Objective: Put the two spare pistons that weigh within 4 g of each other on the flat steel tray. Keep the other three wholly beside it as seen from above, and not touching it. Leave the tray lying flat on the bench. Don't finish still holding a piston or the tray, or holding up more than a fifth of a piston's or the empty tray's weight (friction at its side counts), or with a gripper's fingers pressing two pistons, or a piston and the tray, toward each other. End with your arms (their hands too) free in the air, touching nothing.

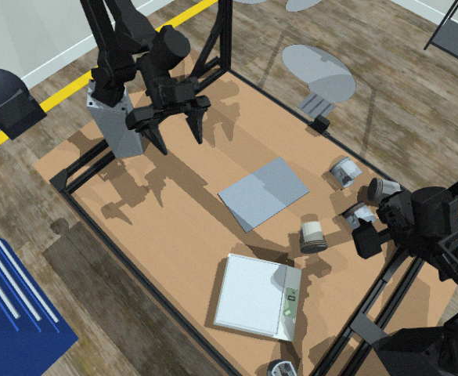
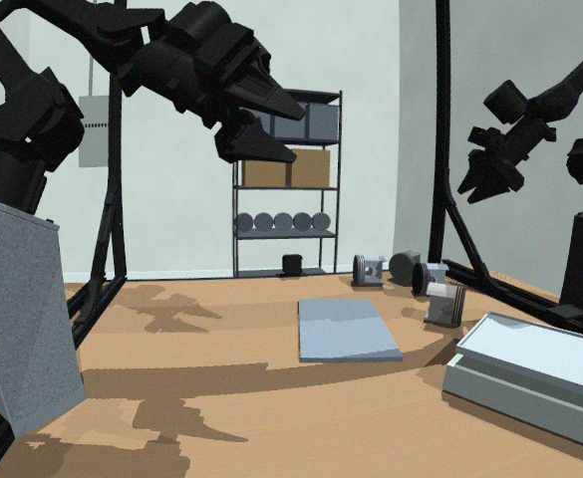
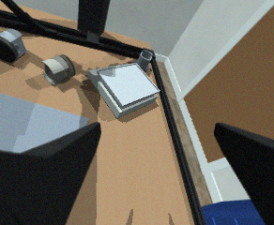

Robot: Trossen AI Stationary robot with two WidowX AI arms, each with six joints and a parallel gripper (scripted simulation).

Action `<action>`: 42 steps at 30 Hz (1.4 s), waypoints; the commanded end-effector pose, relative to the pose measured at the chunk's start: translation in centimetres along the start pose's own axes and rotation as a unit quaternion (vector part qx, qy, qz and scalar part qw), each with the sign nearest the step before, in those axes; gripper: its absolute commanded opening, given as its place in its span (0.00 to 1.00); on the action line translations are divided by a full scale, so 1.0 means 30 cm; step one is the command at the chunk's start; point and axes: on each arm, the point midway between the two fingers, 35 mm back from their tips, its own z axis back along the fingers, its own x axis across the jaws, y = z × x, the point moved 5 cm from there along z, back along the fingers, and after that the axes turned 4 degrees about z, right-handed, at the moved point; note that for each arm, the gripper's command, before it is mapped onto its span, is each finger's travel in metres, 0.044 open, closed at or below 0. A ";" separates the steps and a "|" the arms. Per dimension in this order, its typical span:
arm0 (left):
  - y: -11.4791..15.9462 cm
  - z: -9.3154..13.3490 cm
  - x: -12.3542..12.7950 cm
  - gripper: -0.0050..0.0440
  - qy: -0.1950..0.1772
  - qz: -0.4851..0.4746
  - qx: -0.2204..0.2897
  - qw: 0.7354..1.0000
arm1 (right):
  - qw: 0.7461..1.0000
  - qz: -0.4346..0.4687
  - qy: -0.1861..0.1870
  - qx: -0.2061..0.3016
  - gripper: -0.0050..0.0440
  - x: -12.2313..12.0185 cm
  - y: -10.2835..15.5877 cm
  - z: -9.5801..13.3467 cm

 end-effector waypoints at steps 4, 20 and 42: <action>0.009 0.014 0.084 0.87 -0.082 -0.010 -0.029 0.996 | 0.998 -0.018 0.053 0.006 1.00 -0.096 0.013 -0.004; 0.005 0.070 0.249 0.87 -0.252 0.042 -0.059 0.965 | 0.981 -0.065 0.183 0.015 1.00 -0.280 0.037 0.029; 0.029 0.225 0.470 0.87 -0.420 0.113 -0.080 0.897 | 0.924 -0.129 0.359 0.027 1.00 -0.513 0.098 0.153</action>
